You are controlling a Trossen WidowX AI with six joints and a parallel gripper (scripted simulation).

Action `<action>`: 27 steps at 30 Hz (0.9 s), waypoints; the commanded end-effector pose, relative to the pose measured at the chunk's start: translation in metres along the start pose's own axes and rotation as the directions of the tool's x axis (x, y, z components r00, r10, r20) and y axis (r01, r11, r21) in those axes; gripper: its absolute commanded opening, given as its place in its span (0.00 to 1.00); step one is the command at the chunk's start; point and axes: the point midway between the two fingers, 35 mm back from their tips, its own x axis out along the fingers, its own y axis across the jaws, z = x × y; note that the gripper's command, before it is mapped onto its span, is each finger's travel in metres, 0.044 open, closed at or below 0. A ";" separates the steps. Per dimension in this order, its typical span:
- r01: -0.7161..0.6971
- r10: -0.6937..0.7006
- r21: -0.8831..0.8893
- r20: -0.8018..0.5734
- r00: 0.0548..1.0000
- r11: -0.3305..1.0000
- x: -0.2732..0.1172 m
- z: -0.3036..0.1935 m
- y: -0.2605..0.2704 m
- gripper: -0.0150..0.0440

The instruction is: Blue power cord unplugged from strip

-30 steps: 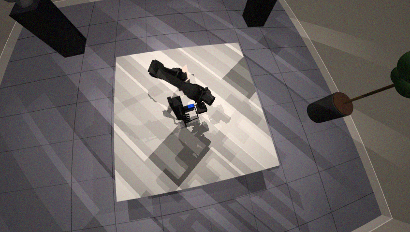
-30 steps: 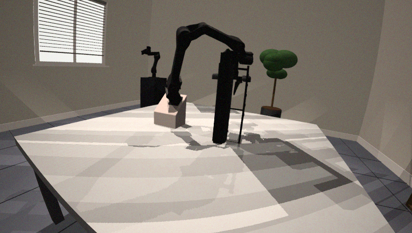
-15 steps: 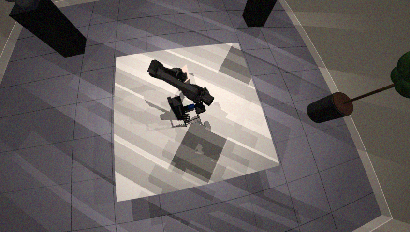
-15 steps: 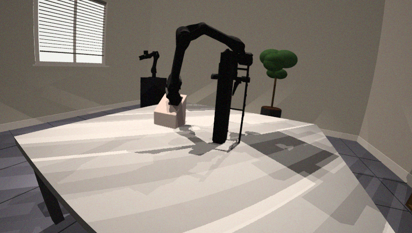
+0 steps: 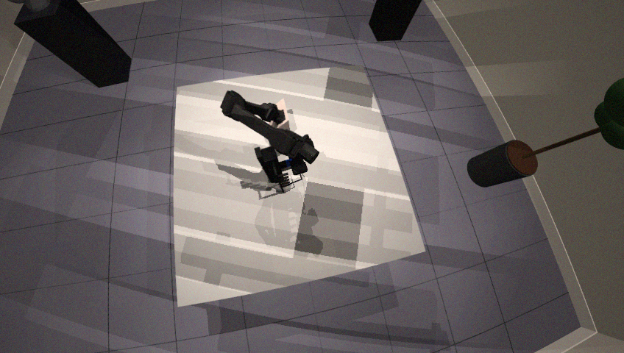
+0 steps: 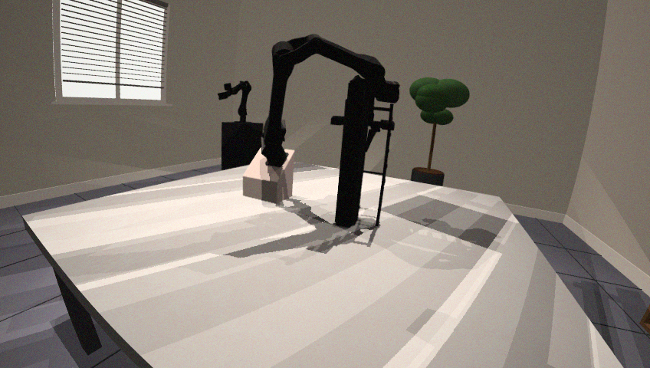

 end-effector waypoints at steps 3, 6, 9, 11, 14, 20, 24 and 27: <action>-0.006 0.005 -0.007 -0.009 1.000 1.000 0.002 -0.008 0.003 0.53; -0.006 0.005 -0.007 -0.009 1.000 1.000 0.002 -0.008 0.003 0.53; -0.005 0.005 -0.007 -0.009 1.000 1.000 0.003 -0.008 0.003 0.53; -0.005 0.005 -0.007 -0.009 1.000 1.000 0.005 -0.008 0.003 0.53; -0.005 0.005 -0.007 -0.009 1.000 1.000 0.010 -0.008 0.003 0.53; -0.005 0.005 -0.007 -0.009 1.000 1.000 0.014 -0.009 0.003 0.53; -0.005 0.005 -0.007 -0.009 1.000 1.000 0.014 -0.009 0.003 0.53; -0.003 0.003 0.000 -0.002 1.000 1.000 0.012 -0.008 0.001 0.39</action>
